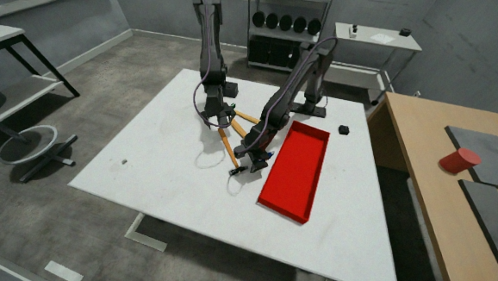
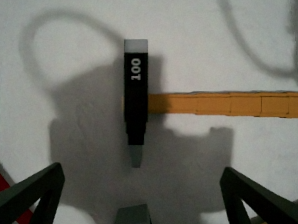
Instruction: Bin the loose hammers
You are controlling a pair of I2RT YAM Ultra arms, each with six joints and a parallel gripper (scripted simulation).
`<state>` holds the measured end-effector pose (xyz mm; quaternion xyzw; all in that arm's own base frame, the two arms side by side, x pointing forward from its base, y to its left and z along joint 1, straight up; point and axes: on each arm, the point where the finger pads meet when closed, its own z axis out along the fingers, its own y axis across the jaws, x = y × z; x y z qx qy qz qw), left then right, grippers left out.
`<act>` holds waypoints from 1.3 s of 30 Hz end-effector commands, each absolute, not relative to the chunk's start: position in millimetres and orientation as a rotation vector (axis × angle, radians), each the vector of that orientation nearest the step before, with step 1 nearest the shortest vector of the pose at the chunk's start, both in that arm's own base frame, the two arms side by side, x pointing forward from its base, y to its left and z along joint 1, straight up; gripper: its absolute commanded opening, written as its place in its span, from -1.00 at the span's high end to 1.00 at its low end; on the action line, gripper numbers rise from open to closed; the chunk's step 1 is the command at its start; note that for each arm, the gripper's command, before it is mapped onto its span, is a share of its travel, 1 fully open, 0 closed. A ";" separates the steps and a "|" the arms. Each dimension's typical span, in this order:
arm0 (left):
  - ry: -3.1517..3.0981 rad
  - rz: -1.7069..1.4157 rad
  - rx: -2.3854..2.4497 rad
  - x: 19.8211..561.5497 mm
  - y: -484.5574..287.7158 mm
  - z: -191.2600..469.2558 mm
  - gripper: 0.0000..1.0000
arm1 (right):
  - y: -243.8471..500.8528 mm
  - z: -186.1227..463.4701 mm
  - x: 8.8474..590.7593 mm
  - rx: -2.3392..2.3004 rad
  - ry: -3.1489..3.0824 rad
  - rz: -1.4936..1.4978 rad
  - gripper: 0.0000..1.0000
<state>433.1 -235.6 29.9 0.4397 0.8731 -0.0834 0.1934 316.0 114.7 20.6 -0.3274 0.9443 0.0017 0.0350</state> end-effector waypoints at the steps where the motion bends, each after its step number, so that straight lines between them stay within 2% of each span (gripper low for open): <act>1: 2.393 -0.226 1.217 439.9 -239.5 48.7 -1.00 | 112.5 48.8 313.2 -1.010 2.907 -0.010 -1.00; 10: 2.393 -0.226 1.217 439.9 -239.5 48.7 -1.00 | 104.7 27.0 304.7 -1.025 2.968 -0.012 -1.00; 12: 2.390 -0.201 1.270 434.7 -237.1 43.5 -0.55 | 109.1 30.1 309.4 -1.001 2.935 -0.010 -1.00; 14: 2.390 -0.201 1.270 434.7 -237.1 43.5 -0.55 | 109.1 30.1 309.4 -1.001 2.935 -0.010 -1.00; 17: 2.334 -0.145 1.437 428.7 -234.4 44.9 0.12 | 117.9 41.0 319.9 -0.956 2.841 -0.001 -1.00; 39: 1.702 0.089 2.417 384.1 -232.5 51.3 0.12 | 142.5 127.6 295.7 -0.713 2.270 0.140 -1.00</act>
